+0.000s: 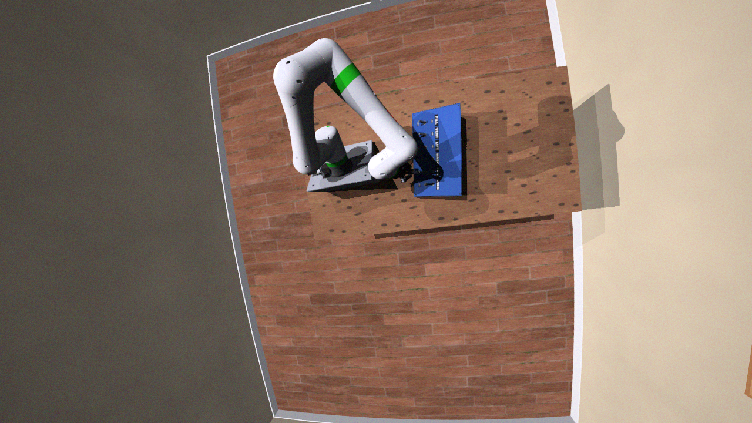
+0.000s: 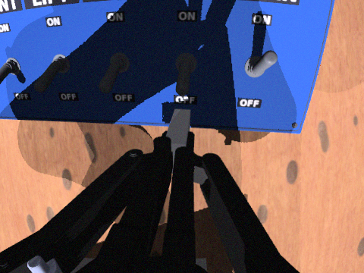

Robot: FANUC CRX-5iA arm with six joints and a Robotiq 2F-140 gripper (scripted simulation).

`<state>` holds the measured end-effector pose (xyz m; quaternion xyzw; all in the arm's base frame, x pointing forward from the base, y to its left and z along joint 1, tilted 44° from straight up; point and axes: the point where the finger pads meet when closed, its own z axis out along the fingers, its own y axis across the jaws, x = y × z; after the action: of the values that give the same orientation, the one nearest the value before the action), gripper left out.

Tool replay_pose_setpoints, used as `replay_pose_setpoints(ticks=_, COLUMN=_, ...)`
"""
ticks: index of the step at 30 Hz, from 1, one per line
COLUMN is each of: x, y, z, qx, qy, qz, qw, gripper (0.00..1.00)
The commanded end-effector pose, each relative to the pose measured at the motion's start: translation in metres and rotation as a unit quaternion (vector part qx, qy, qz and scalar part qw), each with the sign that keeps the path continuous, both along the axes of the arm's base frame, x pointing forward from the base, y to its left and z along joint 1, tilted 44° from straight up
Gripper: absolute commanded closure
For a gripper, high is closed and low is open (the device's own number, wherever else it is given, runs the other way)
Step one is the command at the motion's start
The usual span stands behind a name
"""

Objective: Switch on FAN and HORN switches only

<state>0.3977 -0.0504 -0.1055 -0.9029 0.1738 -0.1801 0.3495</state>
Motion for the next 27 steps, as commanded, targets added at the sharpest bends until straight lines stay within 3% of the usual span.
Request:
replay_pose_setpoints(ticks=1, x=0.001, y=-0.001, z=0.000, qx=0.000, qy=0.000, qz=0.000, qw=1.000, gripper=1.00)
replay_pose_setpoints(ticks=27, x=0.013, y=-0.007, z=0.003, qx=0.000, qy=0.000, qz=0.000, qw=1.000, gripper=1.00)
